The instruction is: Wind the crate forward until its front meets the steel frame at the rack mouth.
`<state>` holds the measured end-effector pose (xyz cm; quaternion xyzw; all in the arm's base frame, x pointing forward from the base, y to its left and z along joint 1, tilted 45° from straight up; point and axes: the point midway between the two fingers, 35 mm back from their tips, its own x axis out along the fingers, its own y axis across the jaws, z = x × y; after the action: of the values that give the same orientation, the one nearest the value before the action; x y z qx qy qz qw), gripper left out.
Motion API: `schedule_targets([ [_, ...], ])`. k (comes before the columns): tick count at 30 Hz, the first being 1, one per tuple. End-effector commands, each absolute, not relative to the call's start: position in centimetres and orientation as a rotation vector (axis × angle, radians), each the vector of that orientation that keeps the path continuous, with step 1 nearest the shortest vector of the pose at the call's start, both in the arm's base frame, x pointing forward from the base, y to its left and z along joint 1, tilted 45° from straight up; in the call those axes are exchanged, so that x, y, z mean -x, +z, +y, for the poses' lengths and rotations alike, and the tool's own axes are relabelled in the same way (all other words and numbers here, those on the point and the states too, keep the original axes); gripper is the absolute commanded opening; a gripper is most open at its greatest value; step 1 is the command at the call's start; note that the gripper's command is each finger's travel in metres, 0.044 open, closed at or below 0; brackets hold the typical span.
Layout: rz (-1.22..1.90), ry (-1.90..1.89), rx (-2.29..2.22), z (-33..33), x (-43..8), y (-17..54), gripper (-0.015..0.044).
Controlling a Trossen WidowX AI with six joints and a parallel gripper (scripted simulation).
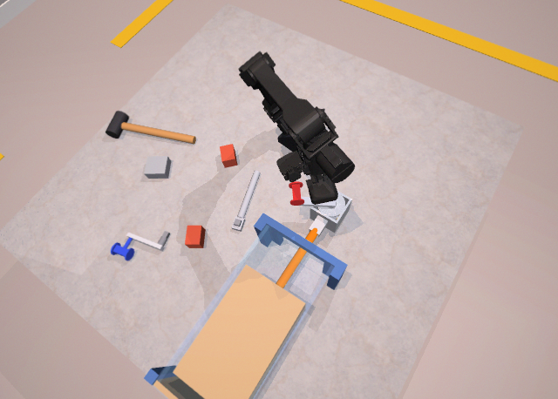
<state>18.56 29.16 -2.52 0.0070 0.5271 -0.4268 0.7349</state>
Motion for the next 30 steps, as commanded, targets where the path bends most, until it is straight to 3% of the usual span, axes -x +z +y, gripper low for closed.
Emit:
schedule_targets([
  [1,1.268,-0.690,0.192,28.5,-19.5,-1.9,0.0210],
  [10,1.360,-0.066,0.772,26.6,-21.0,-1.0,0.0440],
  [15,1.317,0.214,1.063,25.4,-21.5,-0.6,0.0440],
  [30,1.315,0.224,1.074,25.4,-21.5,-0.6,0.0440],
])
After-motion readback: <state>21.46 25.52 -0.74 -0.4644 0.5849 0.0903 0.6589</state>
